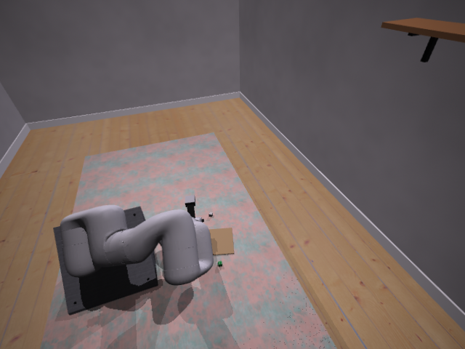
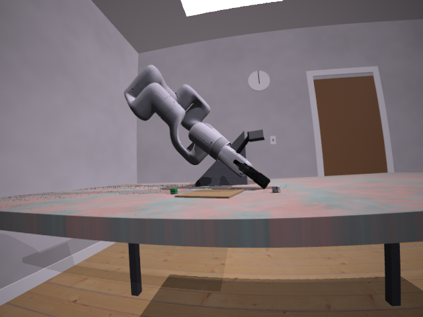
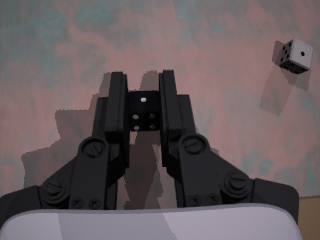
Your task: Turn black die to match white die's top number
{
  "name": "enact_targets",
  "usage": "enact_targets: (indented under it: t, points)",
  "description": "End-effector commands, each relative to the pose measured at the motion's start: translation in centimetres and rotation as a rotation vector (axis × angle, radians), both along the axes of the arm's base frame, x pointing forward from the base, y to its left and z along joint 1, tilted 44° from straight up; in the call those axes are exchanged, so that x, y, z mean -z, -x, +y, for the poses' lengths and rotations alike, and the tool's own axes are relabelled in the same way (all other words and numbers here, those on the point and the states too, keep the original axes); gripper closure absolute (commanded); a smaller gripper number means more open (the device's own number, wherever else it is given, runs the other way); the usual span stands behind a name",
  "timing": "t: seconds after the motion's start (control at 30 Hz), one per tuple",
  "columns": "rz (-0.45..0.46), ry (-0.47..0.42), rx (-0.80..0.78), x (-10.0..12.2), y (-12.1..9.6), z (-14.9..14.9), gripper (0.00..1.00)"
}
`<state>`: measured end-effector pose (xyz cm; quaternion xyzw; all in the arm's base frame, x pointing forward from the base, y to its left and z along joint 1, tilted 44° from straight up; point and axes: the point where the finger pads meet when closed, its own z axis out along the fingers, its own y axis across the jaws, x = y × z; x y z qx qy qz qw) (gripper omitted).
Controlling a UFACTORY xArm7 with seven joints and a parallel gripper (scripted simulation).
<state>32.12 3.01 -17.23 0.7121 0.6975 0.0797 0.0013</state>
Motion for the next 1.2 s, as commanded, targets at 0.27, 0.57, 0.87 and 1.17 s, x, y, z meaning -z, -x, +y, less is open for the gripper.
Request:
enact_targets:
  t: [0.27, 0.57, 0.87, 1.17]
  points:
    - [-0.001, -0.002, -0.002, -0.04, -0.04, 0.15, 0.73]
    - [-0.001, -0.002, -0.002, -0.04, -0.04, 0.15, 0.69]
    - [-0.001, -0.002, -0.002, -0.04, -0.04, 0.15, 0.69]
    - [-0.001, -0.002, -0.002, -0.04, -0.04, 0.15, 0.69]
